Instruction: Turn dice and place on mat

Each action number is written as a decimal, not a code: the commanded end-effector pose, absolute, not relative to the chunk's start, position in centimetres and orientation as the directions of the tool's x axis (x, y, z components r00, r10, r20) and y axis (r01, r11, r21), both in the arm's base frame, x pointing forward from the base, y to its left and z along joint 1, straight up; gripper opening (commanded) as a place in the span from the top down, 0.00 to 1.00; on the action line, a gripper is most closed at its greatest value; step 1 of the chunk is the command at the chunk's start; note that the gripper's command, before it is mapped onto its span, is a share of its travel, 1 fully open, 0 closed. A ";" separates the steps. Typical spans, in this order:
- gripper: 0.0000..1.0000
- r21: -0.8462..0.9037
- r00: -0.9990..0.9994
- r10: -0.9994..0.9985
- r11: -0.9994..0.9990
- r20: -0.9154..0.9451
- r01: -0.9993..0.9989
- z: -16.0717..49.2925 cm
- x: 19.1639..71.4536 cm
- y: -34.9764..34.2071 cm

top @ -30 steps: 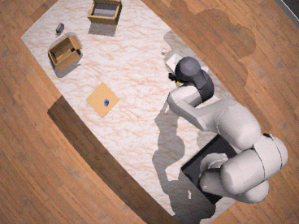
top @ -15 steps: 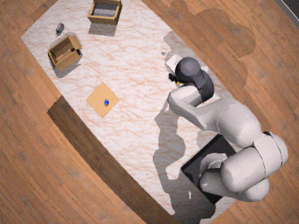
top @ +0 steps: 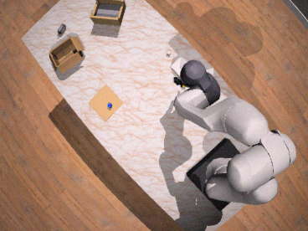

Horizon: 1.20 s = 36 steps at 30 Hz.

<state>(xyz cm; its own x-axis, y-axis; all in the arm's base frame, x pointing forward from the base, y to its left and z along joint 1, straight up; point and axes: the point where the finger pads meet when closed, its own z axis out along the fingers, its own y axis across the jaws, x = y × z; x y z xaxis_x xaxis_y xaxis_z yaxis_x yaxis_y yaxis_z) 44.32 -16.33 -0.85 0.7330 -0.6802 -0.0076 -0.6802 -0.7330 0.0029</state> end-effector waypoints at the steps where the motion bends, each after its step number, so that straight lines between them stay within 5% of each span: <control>1: 0.71 0.000 0.724 -0.690 -0.724 0.003 -0.690 -1.3 44.7 -16.4; 36: 0.71 0.000 0.724 -0.690 -0.724 0.003 -0.690 -3.6 44.7 -16.5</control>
